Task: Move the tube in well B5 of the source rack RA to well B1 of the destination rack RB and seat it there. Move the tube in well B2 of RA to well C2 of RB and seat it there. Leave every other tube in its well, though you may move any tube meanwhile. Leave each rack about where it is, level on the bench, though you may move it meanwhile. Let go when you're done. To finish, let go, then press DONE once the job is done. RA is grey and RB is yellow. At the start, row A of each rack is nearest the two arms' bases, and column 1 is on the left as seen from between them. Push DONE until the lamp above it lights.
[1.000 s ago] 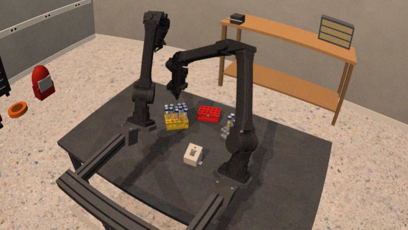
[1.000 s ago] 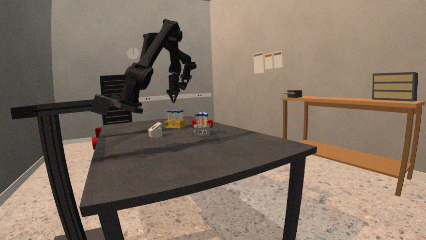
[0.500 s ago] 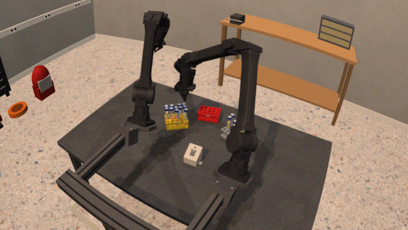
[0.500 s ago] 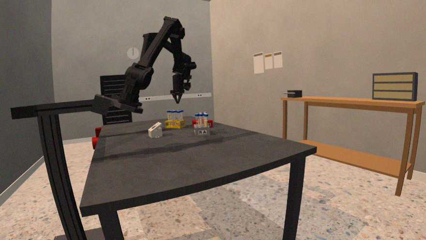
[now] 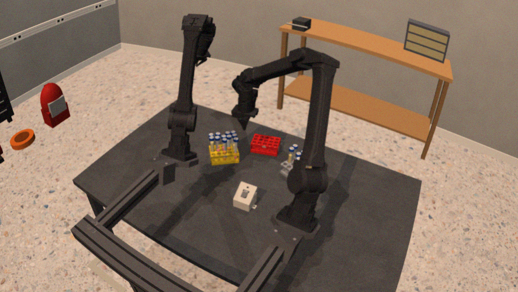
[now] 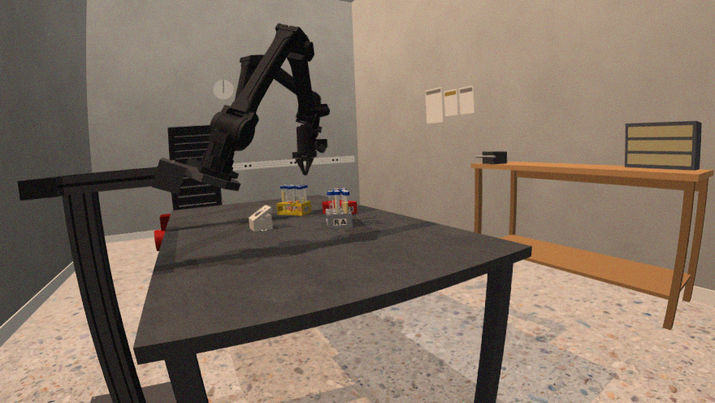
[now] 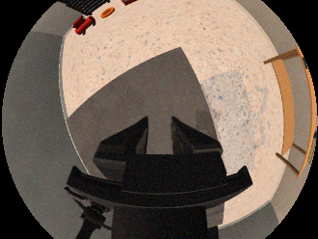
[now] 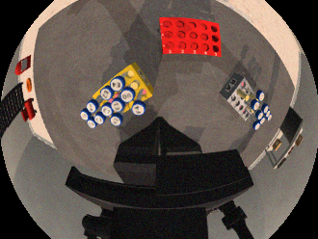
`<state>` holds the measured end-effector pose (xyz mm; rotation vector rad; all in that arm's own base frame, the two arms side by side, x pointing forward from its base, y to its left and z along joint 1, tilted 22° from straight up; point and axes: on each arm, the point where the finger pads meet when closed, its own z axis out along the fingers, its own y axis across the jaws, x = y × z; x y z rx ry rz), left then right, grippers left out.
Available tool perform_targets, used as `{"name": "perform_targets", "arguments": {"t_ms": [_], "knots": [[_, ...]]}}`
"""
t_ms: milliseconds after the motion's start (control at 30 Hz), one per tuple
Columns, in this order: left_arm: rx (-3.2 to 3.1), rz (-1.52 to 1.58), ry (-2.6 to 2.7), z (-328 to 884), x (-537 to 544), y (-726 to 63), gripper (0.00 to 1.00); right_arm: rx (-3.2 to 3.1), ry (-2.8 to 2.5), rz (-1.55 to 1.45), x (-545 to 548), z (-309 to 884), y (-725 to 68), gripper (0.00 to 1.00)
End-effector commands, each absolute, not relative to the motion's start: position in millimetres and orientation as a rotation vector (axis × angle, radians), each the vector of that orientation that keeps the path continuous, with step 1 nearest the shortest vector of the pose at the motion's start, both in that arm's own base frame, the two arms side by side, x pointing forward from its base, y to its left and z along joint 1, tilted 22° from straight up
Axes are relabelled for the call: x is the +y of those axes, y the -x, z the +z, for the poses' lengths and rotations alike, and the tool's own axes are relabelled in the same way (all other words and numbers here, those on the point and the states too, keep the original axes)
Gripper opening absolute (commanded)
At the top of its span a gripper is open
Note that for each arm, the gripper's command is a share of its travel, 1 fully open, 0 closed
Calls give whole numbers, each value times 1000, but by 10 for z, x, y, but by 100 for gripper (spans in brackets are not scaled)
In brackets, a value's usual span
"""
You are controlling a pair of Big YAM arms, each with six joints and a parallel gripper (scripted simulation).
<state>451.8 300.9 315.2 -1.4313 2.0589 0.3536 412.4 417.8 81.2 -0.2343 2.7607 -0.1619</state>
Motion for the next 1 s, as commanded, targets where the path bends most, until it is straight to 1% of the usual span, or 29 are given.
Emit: {"name": "perform_targets", "arguments": {"t_ms": [0,600,867,967], "knots": [[2022,345,1418,3348,3035,-4560,30,2736,237,-126,4069,972,-4246,0],[2022,345,1418,3348,3035,-4560,30,2733,238,-130,3584,1027,-4465,0],[2022,345,1418,3348,3035,-4560,30,2741,279,-141,3638,934,-4394,0],[2022,345,1418,3348,3035,-4560,30,2736,245,-135,3631,1009,-4485,0]]}}
